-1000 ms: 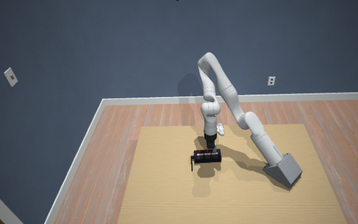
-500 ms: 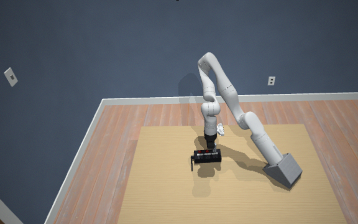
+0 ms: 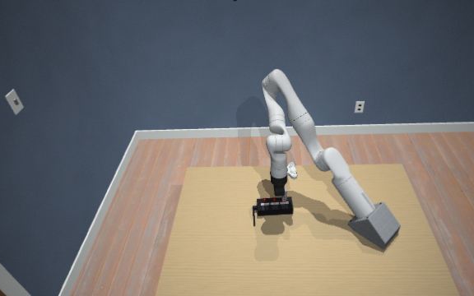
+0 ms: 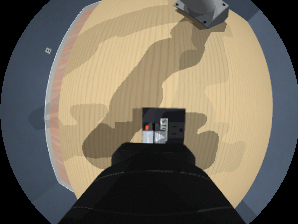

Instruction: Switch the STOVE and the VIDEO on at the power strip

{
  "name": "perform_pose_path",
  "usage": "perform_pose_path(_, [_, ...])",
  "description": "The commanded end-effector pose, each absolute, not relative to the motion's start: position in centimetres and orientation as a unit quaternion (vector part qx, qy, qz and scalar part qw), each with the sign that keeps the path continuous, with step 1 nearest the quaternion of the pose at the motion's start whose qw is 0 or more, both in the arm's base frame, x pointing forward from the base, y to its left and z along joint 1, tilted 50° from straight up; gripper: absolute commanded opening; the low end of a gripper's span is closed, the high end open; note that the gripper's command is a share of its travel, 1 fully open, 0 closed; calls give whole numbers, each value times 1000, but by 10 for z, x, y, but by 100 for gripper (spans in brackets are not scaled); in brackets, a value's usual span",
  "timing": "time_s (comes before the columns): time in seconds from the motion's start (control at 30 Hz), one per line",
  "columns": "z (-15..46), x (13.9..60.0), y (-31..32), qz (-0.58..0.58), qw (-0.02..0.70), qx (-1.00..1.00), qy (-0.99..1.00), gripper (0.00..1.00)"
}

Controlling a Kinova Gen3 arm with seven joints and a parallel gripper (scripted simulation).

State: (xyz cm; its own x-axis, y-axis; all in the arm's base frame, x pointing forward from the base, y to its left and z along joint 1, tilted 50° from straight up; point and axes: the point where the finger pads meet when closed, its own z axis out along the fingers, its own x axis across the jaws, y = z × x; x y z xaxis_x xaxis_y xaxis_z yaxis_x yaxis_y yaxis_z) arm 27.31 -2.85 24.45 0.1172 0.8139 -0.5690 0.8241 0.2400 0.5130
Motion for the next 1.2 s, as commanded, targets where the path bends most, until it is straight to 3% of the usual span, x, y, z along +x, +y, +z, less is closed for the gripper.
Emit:
perform_pose_path(0.0, [248, 271, -24, -3, 423, 616, 665, 0])
perform_pose_path(1.17, [267, 255, -9, -3, 423, 616, 665, 0])
